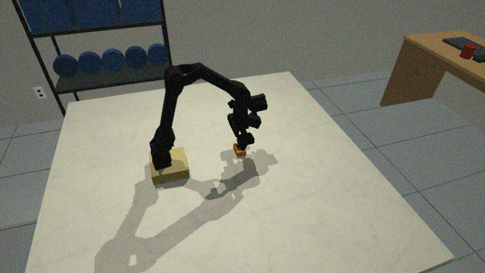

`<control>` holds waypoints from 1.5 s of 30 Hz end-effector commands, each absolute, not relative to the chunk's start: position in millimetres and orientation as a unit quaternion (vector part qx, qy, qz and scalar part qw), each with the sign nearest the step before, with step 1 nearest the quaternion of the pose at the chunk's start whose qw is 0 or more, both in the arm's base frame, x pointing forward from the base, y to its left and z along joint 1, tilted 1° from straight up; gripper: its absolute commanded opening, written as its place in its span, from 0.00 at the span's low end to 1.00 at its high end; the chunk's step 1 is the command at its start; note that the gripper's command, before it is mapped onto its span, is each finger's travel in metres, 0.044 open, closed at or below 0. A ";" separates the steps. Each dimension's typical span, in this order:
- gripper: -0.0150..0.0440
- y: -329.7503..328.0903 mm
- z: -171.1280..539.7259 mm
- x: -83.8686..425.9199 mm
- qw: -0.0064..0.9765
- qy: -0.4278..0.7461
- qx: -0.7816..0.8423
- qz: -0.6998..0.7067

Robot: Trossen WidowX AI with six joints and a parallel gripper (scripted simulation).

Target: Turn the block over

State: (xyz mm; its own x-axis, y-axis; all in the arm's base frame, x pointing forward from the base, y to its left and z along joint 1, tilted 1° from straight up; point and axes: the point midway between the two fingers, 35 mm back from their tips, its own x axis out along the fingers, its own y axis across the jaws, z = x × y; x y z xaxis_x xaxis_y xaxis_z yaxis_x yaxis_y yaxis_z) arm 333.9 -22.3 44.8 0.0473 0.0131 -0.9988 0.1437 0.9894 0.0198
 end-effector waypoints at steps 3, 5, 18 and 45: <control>1.00 -23.2 36.0 332.6 0.719 0.691 0.054 -0.046; 1.00 -23.2 32.7 332.9 0.719 0.691 0.054 -0.046; 1.00 -22.9 11.8 333.5 0.719 0.691 0.054 -0.046; 0.57 -22.9 7.9 333.4 0.719 0.691 0.054 -0.046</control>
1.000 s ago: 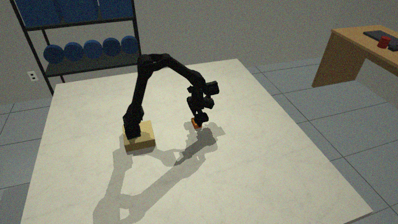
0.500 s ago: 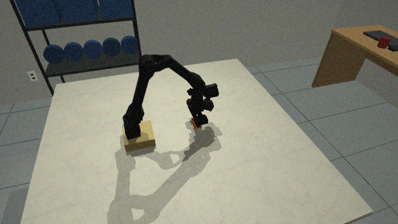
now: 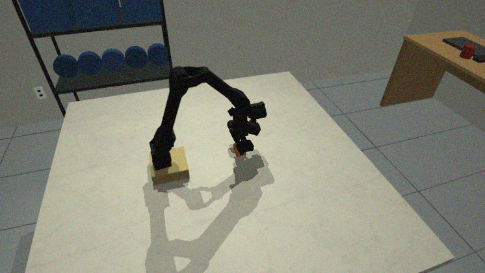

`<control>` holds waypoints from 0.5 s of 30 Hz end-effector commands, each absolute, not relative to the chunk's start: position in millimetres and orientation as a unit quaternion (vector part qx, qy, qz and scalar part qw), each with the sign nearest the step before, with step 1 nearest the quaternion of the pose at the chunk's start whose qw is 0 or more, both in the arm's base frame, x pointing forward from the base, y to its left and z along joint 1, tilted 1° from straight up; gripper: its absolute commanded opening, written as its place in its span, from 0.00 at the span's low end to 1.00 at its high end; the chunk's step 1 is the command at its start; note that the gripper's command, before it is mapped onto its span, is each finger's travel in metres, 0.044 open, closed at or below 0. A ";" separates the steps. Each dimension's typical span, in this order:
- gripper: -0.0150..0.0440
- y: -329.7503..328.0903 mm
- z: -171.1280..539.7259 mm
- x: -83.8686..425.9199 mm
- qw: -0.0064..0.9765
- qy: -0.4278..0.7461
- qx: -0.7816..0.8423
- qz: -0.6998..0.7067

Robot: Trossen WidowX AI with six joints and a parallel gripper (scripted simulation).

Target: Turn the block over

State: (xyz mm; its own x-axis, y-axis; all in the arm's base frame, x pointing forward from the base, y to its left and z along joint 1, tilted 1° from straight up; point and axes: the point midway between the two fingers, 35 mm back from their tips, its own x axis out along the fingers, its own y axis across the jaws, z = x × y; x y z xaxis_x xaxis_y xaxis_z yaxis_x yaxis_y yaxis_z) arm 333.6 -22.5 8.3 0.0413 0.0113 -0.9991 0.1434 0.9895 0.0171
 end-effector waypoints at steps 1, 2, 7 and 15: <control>0.56 -22.9 7.9 333.4 0.719 0.691 0.054 -0.046; 0.55 -22.9 7.9 333.4 0.719 0.691 0.054 -0.046; 0.40 -23.0 18.9 333.4 0.719 0.691 0.054 -0.046; 0.25 -23.2 37.4 332.6 0.723 0.687 0.054 -0.046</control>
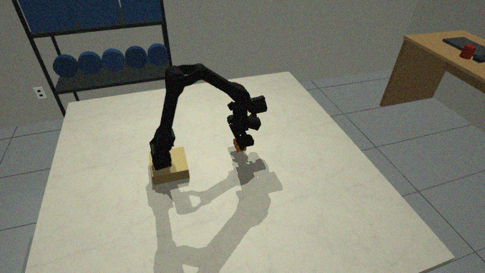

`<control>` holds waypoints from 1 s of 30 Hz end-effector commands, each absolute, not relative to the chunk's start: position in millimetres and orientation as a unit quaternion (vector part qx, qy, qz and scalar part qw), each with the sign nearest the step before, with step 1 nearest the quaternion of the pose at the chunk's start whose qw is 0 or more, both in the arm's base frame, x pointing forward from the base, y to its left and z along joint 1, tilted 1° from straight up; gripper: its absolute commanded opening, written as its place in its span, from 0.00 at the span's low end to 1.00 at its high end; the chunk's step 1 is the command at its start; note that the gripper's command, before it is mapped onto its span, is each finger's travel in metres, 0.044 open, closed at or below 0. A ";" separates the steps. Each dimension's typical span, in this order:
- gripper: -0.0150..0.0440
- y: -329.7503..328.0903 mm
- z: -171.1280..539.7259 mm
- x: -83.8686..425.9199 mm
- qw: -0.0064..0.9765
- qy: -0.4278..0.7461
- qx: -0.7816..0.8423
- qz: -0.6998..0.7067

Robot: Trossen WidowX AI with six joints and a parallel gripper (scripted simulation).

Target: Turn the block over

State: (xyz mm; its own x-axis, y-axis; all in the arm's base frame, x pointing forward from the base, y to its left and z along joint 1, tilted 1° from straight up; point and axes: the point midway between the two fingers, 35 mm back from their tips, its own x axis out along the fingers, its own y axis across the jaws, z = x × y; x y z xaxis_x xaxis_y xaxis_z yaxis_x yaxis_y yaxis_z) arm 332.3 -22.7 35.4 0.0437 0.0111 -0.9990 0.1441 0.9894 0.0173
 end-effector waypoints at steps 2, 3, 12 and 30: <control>0.25 -23.3 35.8 333.1 0.733 0.676 0.053 -0.048; 0.25 -23.3 35.0 333.3 0.738 0.670 0.053 -0.048; 0.25 -23.6 29.6 334.5 0.785 0.615 0.049 -0.053; 0.25 -22.6 28.4 329.8 0.867 0.493 0.040 -0.058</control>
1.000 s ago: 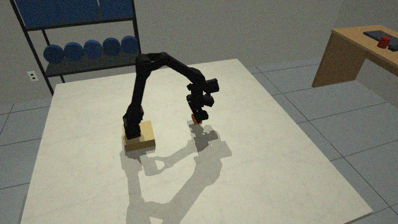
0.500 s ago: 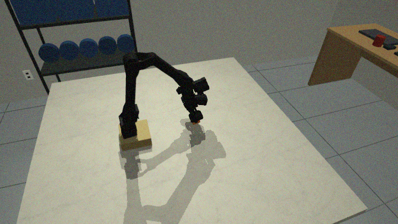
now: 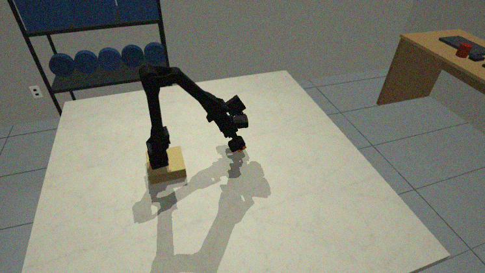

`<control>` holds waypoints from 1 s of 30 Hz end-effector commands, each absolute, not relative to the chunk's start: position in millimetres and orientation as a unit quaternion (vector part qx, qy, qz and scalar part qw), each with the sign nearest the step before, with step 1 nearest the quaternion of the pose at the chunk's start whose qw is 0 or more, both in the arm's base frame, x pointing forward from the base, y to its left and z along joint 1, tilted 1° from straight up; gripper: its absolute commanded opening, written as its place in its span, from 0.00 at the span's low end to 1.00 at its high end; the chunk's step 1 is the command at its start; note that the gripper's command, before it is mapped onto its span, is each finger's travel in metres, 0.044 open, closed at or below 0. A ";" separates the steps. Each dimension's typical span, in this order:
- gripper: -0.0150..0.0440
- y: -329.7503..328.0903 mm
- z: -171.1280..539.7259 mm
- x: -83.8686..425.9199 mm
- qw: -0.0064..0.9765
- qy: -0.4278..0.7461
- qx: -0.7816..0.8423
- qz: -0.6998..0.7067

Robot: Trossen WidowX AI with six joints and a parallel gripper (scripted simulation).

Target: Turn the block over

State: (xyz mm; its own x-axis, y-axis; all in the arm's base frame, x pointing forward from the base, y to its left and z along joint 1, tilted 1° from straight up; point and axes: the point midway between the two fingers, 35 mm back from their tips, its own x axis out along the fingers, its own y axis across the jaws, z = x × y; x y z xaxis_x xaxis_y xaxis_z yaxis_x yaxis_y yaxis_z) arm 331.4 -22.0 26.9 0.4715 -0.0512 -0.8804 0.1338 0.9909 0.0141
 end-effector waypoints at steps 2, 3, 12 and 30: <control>0.25 -22.4 29.0 328.5 0.875 0.479 0.040 -0.059; 0.25 -22.3 29.3 327.8 0.879 0.472 0.039 -0.059; 0.25 -22.3 24.3 330.8 0.895 0.440 0.037 -0.060; 0.25 -22.5 -6.1 346.8 0.939 0.336 0.032 -0.065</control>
State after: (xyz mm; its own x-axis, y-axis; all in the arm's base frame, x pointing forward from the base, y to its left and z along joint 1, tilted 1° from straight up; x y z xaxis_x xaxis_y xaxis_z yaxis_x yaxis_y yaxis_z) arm 353.1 -22.3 5.0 0.7675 -0.0938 -0.6342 0.1357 0.9906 0.0178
